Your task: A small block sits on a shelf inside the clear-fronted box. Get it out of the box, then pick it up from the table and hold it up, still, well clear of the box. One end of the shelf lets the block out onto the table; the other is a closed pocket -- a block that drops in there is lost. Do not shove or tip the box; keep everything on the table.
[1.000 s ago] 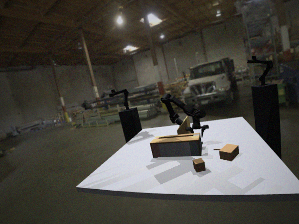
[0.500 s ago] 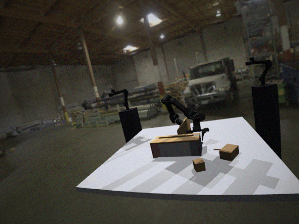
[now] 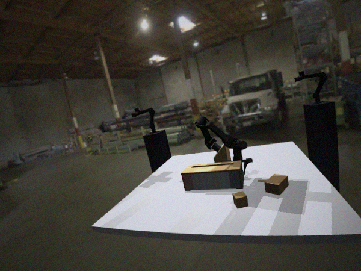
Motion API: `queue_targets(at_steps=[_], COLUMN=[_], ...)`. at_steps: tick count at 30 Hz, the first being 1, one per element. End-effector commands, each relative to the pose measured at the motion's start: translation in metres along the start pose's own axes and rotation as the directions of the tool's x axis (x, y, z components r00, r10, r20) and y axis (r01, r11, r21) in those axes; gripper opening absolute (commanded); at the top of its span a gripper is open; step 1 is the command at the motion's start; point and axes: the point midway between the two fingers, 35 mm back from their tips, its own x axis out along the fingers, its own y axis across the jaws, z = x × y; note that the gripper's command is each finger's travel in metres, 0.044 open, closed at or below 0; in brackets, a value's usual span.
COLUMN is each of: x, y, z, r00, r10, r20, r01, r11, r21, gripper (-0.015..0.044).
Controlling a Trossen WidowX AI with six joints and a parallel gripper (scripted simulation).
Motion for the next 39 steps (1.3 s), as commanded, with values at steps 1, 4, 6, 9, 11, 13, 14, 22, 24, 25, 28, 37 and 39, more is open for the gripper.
queue_targets(at_steps=[1, 4, 6, 9, 11, 13, 14, 22, 24, 25, 28, 37, 39], x=[0.007, 0.010, 0.011, 0.011, 0.011, 0.011, 0.011, -0.008, -0.017, -0.021, -0.036, -0.050, -0.057], y=[0.003, 0.004, 0.004, 0.004, 0.004, 0.004, 0.004, 0.000, 0.000, 0.000, 0.000, 0.002, 0.003], z=[0.006, 0.008, 0.008, 0.008, 0.008, 0.008, 0.008, -0.004, -0.008, -0.010, -0.015, -0.019, -0.022], r00=[1.000, 1.000, 1.000, 1.000, 1.000, 1.000, 1.000, 1.000, 1.000, 1.000, 1.000, 1.000, 1.000], r10=[0.008, 0.009, 0.009, 0.009, 0.009, 0.009, 0.009, -0.001, -0.001, -0.001, 0.001, -0.003, -0.019], r20=[0.003, 0.003, 0.003, 0.003, 0.003, 0.003, 0.003, -0.006, -0.003, -0.002, 0.001, 0.002, 0.001], r01=[-0.008, -0.009, -0.009, -0.009, -0.009, -0.009, -0.009, 0.001, 0.001, 0.001, -0.001, 0.003, 0.019], r11=[1.000, 1.000, 1.000, 1.000, 1.000, 1.000, 1.000, 1.000, 1.000, 1.000, 1.000, 1.000, 0.999], r21=[-0.010, -0.010, -0.010, -0.010, -0.010, -0.010, -0.010, 0.015, 0.010, 0.008, 0.002, -0.015, -0.046], gripper=[0.0285, 0.0285, 0.0259, 0.0180, 0.0127, 0.0075, 0.0068, 0.0000, 0.0000, 0.0000, 0.0000, 0.0000, 0.0000])
